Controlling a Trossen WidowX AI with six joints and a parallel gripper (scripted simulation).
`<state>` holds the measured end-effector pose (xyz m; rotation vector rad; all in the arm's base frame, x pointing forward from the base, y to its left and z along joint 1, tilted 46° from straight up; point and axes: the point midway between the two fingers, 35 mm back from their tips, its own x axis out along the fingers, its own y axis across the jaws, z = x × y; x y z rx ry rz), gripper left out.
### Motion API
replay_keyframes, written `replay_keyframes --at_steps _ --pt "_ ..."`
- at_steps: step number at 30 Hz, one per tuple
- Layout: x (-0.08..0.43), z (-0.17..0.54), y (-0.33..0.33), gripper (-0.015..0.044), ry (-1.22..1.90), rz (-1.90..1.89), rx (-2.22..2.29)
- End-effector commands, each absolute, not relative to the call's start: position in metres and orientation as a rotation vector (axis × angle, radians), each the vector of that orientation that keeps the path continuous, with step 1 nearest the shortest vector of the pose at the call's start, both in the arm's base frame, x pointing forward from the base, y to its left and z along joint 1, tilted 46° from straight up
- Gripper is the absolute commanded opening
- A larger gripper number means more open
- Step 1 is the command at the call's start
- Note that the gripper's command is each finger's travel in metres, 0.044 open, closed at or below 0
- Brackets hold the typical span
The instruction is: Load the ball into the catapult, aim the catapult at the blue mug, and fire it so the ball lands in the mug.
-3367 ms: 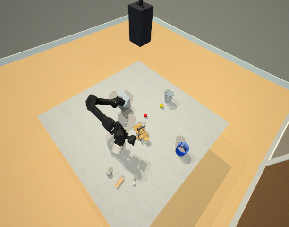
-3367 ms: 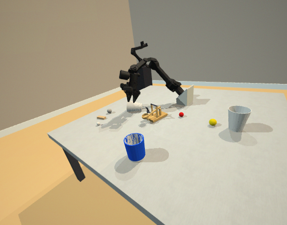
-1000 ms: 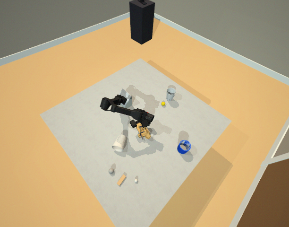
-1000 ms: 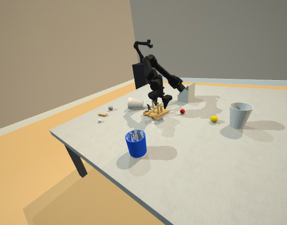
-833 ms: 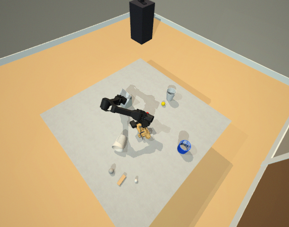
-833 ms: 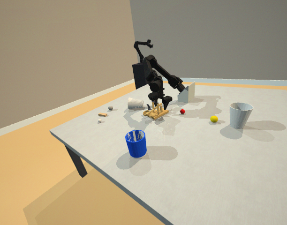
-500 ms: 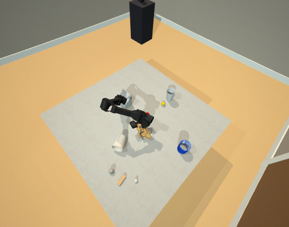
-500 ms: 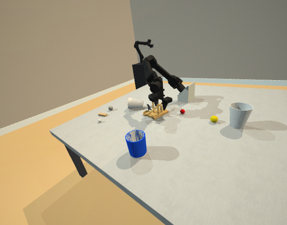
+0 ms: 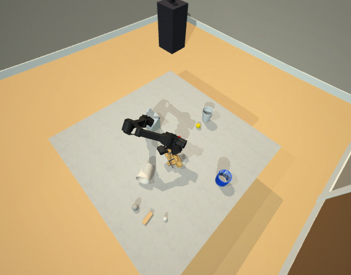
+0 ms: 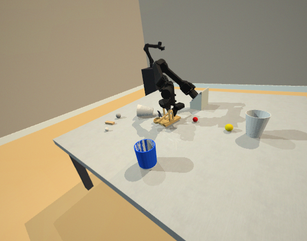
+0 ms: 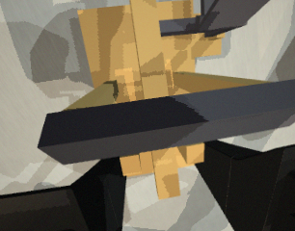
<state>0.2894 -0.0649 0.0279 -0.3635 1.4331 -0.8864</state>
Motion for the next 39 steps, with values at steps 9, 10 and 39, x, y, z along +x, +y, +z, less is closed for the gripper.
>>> replay_keyframes --at_steps 9,10,39 --pt "0.307 0.049 -0.027 0.0 1.35 -0.949 -0.27" --pt "0.31 0.047 -0.025 0.0 1.332 -0.972 -0.243" --pt "0.38 -0.022 0.032 0.0 0.862 -1.408 0.356"
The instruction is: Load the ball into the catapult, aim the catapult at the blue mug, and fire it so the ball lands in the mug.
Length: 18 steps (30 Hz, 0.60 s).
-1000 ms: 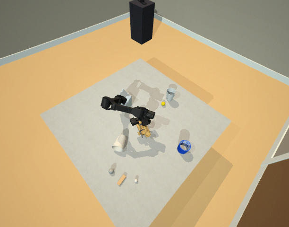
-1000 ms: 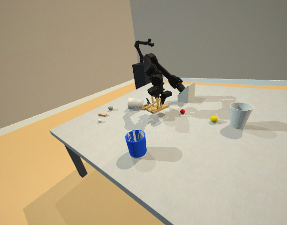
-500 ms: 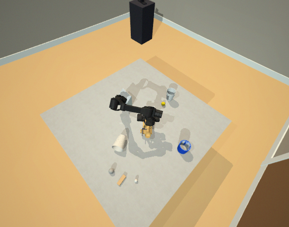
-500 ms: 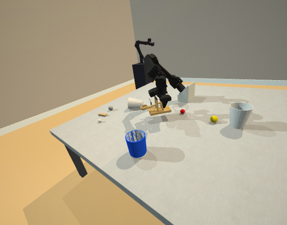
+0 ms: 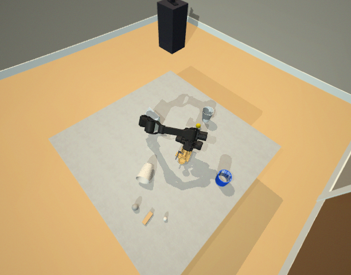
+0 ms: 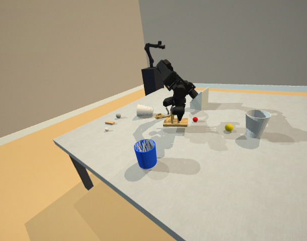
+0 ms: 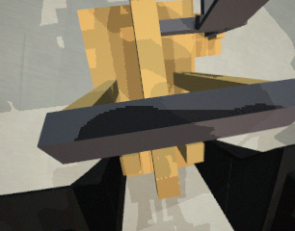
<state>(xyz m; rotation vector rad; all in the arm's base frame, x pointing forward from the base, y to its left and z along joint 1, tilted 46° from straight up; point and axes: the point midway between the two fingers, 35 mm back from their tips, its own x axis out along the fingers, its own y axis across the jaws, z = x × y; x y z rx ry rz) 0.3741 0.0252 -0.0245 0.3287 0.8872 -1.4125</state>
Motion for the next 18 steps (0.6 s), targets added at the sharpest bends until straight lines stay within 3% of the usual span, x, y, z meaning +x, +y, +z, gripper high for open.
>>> replay_keyframes --at_steps 1,18 --pt "0.38 -0.022 0.032 0.0 0.862 -1.408 0.356" --pt "0.382 -0.038 0.017 0.0 0.86 -1.408 0.358"
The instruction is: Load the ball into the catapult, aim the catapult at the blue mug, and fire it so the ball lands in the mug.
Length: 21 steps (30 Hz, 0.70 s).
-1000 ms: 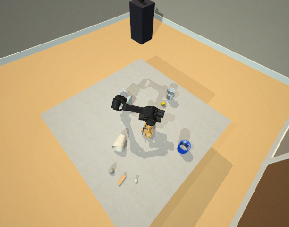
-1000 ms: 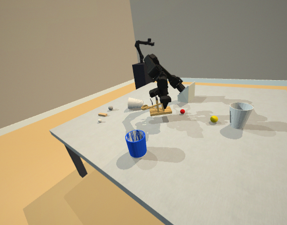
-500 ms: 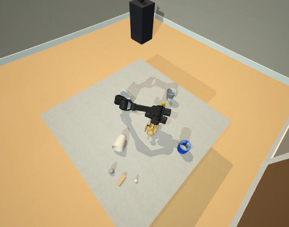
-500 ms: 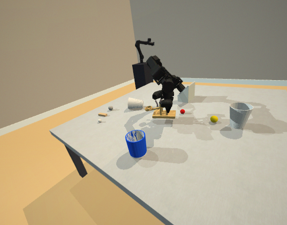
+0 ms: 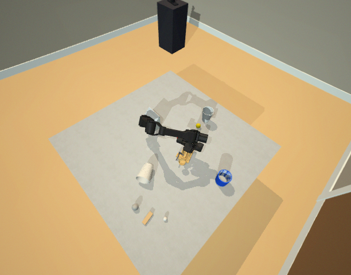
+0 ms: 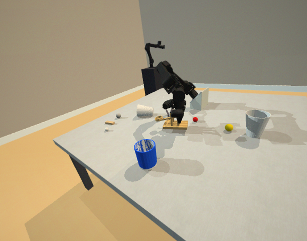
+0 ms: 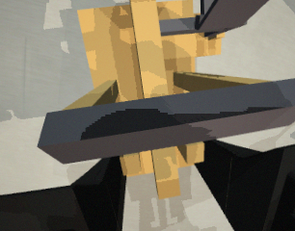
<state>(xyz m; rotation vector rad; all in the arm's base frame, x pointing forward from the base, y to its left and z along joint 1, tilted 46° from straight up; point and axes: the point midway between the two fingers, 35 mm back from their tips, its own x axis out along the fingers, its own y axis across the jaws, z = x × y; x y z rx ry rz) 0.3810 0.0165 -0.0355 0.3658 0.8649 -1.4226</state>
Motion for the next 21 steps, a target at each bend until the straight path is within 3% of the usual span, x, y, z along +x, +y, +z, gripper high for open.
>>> replay_keyframes --at_steps 1,21 --pt "0.382 -0.039 0.016 0.0 0.86 -1.408 0.358" --pt "0.379 -0.052 -0.001 0.0 0.864 -1.422 0.365"
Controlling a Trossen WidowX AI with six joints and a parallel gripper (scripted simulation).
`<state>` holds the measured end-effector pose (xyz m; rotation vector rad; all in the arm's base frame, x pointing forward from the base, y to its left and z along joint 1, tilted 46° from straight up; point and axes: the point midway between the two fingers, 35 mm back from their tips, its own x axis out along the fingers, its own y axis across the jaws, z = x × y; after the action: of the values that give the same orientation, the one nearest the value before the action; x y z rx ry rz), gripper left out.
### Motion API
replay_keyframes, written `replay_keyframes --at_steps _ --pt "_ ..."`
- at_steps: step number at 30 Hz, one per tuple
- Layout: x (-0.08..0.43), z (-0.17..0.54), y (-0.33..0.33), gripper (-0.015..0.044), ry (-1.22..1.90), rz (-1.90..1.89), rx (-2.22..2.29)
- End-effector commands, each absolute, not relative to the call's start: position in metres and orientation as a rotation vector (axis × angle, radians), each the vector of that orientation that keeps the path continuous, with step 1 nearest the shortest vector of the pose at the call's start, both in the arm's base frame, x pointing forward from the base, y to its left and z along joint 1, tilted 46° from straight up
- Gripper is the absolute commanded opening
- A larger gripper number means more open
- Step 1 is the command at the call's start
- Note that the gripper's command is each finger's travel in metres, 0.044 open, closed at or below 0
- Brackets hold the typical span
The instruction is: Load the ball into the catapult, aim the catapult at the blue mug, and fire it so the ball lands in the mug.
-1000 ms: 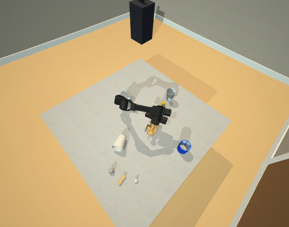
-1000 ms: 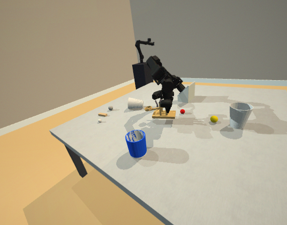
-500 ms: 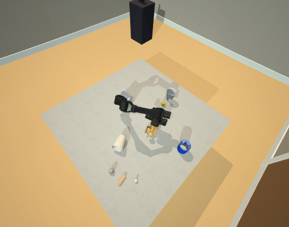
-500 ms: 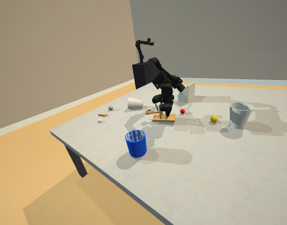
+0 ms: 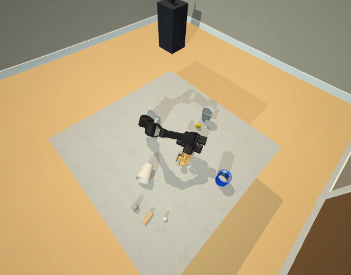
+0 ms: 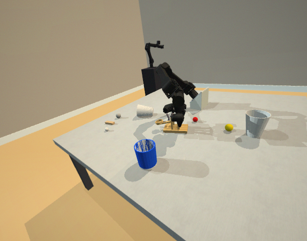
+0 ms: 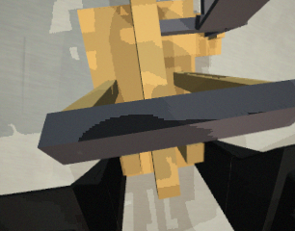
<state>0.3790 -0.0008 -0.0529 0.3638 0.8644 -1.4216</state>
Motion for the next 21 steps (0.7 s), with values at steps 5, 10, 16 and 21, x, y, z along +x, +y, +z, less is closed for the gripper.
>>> replay_keyframes --at_steps 5,10,16,21 --pt "0.379 -0.052 -0.001 0.0131 0.864 -1.422 0.365" --pt "0.379 -0.052 -0.001 0.0263 0.864 -1.422 0.365" --pt "0.381 -0.047 0.006 0.042 0.865 -1.421 0.366" --pt "0.387 0.002 0.056 0.044 0.87 -1.42 0.368"
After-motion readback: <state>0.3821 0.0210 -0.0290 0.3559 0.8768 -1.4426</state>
